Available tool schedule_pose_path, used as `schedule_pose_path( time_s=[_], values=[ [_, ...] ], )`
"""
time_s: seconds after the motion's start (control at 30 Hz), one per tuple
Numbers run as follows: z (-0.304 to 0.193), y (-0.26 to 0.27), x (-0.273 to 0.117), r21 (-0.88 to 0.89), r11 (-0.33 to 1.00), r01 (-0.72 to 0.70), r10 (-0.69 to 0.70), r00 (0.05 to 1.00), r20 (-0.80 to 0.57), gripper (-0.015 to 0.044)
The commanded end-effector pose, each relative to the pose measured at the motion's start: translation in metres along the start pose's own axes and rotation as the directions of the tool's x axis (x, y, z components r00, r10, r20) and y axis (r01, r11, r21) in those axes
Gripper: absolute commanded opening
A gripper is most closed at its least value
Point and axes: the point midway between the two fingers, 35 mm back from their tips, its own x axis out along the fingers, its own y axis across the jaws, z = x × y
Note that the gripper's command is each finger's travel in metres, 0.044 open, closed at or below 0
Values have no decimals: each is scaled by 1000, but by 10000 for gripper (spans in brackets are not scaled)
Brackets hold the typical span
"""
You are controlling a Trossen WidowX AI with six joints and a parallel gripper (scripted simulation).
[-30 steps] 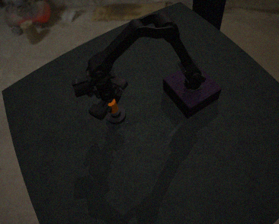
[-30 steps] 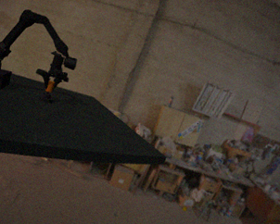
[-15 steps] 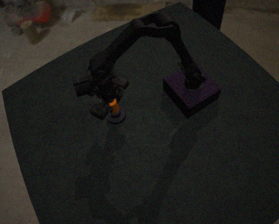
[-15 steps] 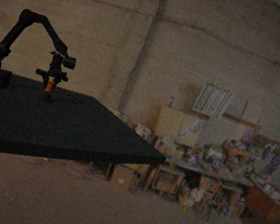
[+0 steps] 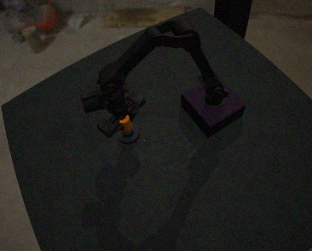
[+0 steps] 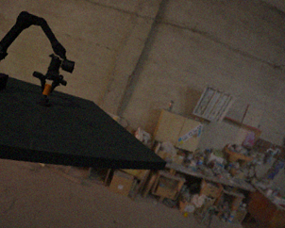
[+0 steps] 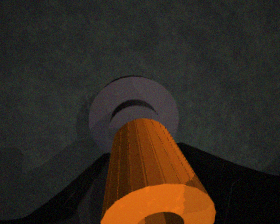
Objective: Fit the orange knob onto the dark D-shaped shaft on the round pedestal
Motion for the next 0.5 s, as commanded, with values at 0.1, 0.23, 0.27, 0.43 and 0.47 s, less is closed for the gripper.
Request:
schedule_pose_path(
  time_s=[0.1, 0.23, 0.27, 0.43, 0.47],
  values=[
    [3, 3, -2, 39, 999, -2, 2, 1000, 7, 0],
    [5, 6, -2, 39, 999, -2, 2, 1000, 7, 0],
    [5, 6, -1, 39, 999, -2, 2, 1000, 7, 0],
    [5, 5, 2, 39, 999, -2, 2, 1000, 7, 0],
    [5, 5, 2, 39, 999, -2, 2, 1000, 7, 0]
  ],
)
